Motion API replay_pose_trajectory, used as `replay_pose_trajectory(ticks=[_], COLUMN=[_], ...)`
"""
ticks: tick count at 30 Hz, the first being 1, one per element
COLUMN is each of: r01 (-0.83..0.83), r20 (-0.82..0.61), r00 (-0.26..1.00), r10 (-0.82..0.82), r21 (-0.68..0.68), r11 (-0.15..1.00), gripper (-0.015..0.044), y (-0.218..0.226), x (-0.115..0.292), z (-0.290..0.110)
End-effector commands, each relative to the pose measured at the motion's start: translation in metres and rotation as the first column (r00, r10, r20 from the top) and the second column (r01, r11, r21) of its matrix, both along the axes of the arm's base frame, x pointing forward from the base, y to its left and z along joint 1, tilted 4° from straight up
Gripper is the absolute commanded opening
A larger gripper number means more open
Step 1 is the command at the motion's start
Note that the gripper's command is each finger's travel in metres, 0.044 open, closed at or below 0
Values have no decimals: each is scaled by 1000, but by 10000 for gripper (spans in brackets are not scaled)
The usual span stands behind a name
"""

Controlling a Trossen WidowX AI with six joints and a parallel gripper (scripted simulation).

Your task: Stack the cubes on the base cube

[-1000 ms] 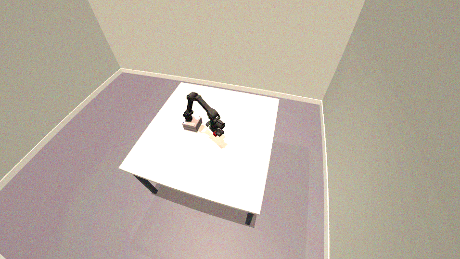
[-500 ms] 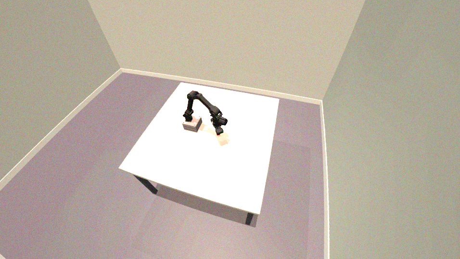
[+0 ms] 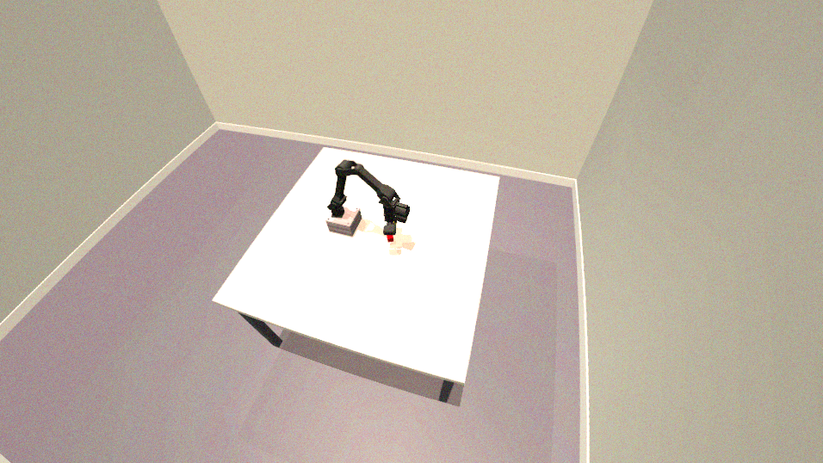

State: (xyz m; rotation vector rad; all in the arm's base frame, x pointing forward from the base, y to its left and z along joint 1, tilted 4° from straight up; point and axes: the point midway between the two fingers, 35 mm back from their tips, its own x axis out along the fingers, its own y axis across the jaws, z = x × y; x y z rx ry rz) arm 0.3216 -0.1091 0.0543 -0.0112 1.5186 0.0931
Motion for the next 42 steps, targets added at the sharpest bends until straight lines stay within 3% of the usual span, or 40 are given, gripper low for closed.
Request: replay_pose_trajectory(ticks=[1,19,42], r01=[92,548,918], r20=[-11,-47,-96], r00=[996,836,397], r10=[-92,-546,-913], r21=[9,23,15], r11=[996,836,397], gripper=[105,105,105], y=[10,56,109], x=[-1,0,-7], z=[-3,-9,-17])
